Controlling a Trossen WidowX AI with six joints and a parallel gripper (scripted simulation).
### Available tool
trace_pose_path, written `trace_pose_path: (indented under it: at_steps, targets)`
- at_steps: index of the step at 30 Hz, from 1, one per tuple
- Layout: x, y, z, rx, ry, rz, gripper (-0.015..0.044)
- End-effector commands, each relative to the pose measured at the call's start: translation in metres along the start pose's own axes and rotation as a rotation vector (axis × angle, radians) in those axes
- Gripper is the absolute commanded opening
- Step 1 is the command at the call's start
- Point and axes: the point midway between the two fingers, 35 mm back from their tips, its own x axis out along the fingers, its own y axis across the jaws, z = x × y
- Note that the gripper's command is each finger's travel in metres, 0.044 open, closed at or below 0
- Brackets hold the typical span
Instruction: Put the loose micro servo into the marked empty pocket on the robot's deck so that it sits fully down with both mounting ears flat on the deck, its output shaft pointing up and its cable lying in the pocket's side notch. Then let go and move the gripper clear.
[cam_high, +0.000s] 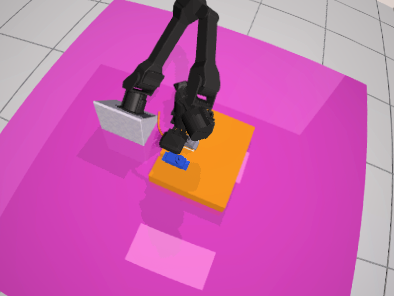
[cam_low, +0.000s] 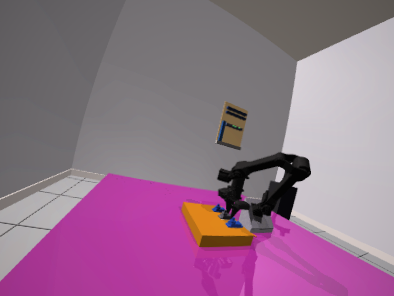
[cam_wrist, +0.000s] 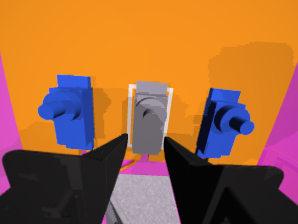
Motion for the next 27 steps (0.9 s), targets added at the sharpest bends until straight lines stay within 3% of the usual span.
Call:
trace_pose_path:
  at_steps: [1,5,15,21,27]
  targets:
    - [-0.021,-0.001,0.001,-0.007,-0.004,-0.008,0.0187]
    - [-0.029,-0.001,0.001,-0.008,-0.004,-0.008,0.0187]
    - [-0.067,-0.003,0.065,-0.006,-0.011,-0.009,0.0440]
    - [-0.093,0.001,0.109,-0.011,-0.007,-0.009,0.0440]
    - [-0.109,0.000,0.108,0.031,-0.009,-0.002,0.0440]
